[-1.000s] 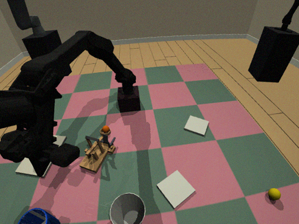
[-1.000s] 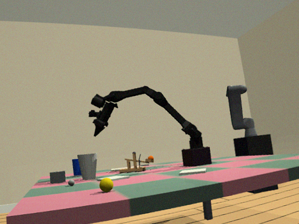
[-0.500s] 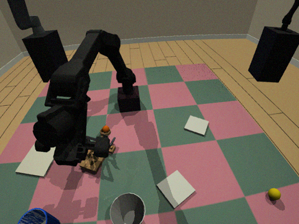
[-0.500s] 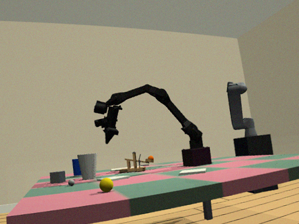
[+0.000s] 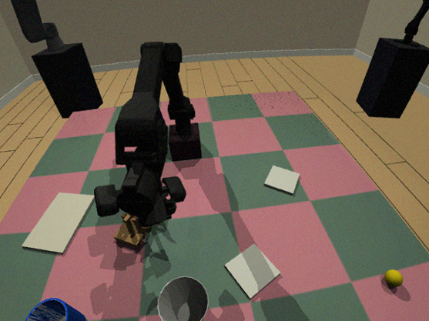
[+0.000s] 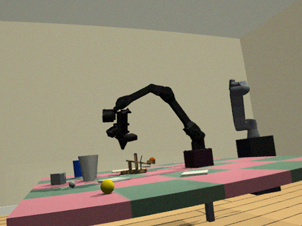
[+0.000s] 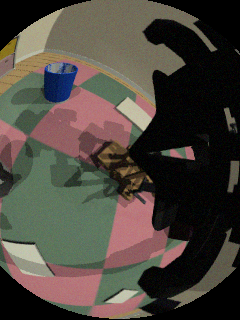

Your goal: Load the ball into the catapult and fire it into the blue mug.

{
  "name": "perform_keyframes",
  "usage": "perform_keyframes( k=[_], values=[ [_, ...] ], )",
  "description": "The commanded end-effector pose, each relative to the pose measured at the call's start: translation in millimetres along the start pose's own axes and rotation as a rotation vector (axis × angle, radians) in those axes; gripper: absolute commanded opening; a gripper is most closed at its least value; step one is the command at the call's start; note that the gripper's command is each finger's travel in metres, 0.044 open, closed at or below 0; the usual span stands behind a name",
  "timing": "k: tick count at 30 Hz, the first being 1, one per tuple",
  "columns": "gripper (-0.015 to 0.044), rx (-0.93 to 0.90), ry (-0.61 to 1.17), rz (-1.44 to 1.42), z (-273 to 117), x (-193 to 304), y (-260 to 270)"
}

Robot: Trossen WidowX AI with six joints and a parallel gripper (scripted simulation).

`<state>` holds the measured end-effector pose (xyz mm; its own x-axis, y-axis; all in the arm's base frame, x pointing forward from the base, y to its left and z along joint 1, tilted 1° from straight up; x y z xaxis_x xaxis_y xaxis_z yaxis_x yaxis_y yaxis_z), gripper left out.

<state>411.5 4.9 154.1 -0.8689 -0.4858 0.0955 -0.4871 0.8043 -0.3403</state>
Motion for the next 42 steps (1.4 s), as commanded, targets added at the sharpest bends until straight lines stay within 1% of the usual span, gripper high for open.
perform_keyframes(
  k=[1,24,31,42],
  values=[
    [0.0,0.013,0.067,-0.119,0,10,18],
    [0.0,0.052,0.446,-0.797,4,74,101],
    [0.0,0.053,0.457,-0.817,5,76,103],
    [0.0,0.053,0.457,-0.817,21,72,109]
  ],
)
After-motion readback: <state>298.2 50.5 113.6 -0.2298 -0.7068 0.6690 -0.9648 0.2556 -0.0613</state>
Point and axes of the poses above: the point midway between the two fingers, 35 mm back from their tips, its own z axis out along the fingers, its own y axis across the jaws, x = y × z, the point moved 7 cm from there along -z, back along the fingers, and after that the axes turned 2 degrees about z, right-handed, at the moved point
